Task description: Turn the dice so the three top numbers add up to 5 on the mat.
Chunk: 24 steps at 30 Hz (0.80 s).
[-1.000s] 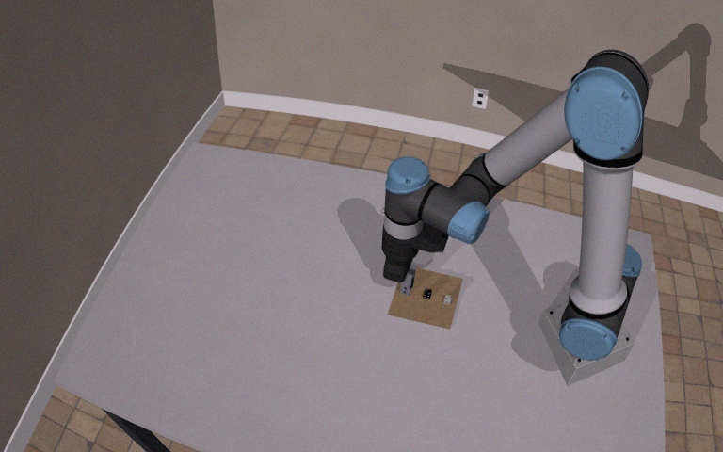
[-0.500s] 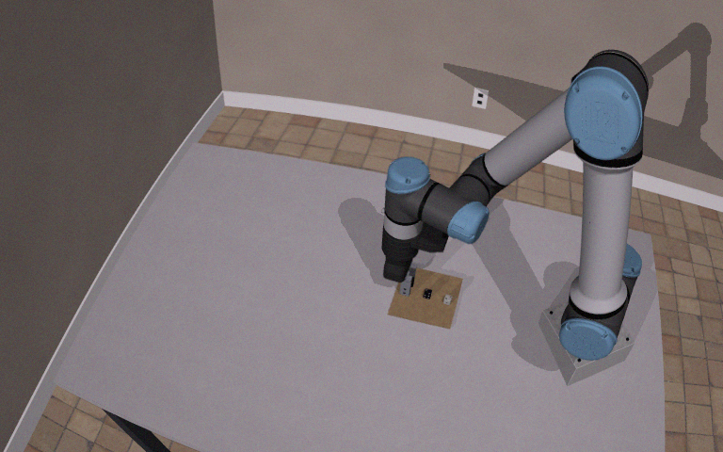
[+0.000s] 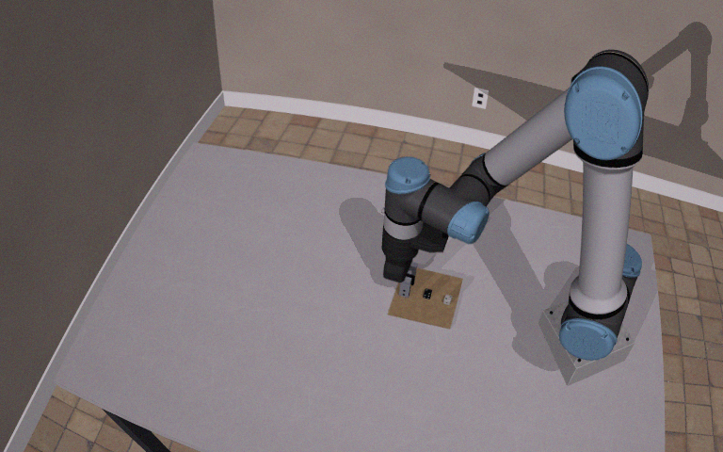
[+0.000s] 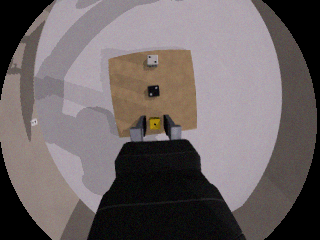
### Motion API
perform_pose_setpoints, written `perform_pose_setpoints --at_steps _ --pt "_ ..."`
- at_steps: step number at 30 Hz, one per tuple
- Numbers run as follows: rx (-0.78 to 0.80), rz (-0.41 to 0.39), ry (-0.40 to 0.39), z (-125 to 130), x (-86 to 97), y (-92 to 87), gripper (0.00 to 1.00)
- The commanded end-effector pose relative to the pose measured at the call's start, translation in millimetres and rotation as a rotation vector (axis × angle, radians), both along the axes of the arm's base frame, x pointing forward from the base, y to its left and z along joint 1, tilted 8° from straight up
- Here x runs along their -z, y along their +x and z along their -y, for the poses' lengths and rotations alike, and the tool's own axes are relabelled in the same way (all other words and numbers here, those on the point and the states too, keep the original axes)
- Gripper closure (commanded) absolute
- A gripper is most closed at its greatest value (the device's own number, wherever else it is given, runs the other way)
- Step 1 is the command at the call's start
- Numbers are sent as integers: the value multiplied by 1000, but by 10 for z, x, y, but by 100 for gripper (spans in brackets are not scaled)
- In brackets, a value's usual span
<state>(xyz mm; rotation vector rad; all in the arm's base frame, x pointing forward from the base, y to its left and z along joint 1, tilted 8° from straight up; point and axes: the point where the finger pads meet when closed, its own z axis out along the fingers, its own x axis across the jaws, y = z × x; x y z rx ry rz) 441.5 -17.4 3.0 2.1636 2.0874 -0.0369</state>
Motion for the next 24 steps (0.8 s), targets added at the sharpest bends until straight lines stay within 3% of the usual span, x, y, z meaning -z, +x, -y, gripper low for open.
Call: perform_pose_setpoints --at_steps 1,13,24 --pt "0 1 0 0 -4 4 36" --pt "0 1 0 -19 -173 -9 36" --pt "0 1 0 -84 -738 -53 36"
